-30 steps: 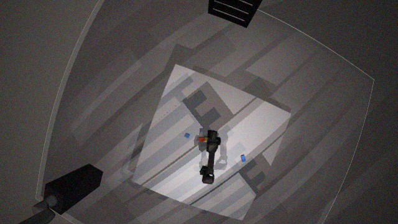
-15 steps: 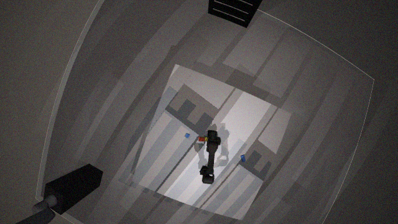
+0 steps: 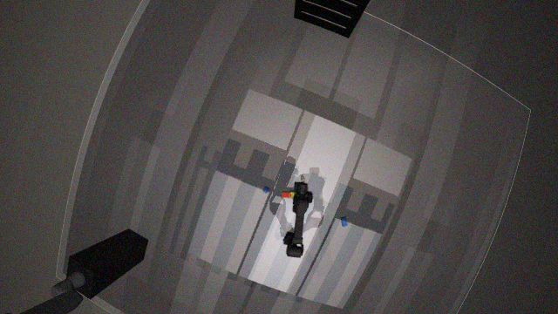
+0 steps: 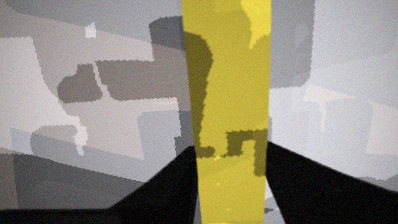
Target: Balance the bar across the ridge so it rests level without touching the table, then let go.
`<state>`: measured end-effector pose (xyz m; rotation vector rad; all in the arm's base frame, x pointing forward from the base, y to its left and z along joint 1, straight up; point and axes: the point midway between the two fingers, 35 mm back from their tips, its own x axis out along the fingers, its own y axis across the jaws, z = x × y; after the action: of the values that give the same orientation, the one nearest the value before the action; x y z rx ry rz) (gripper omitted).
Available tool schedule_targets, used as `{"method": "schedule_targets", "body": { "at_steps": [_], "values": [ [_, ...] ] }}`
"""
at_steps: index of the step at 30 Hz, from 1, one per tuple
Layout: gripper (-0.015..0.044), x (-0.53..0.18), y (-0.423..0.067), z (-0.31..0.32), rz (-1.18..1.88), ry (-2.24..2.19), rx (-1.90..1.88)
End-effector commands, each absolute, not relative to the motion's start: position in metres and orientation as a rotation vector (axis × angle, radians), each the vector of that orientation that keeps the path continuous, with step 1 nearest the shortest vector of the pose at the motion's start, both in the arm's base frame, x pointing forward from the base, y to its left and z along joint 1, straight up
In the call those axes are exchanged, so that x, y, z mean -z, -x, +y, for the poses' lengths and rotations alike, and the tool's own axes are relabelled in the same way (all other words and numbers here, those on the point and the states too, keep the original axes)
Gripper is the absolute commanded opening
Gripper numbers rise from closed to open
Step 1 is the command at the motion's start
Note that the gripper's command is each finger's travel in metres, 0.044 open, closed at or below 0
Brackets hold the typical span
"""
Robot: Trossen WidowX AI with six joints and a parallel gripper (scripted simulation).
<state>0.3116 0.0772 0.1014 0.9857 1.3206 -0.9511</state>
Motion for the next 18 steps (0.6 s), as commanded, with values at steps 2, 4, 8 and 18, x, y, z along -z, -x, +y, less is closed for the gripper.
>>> {"method": "schedule_targets", "body": {
  "at_steps": [2, 4, 8, 18],
  "values": [
    [0.0167, -0.1015, -0.3116, 0.0772, 1.32, -0.986, 0.951],
    [0.0167, -0.1015, -0.3116, 0.0772, 1.32, -0.986, 0.951],
    [0.0167, -0.1015, -0.3116, 0.0772, 1.32, -0.986, 0.951],
    [0.0168, -0.1015, -0.3116, 0.0772, 1.32, -0.986, 0.951]
  ]
}}
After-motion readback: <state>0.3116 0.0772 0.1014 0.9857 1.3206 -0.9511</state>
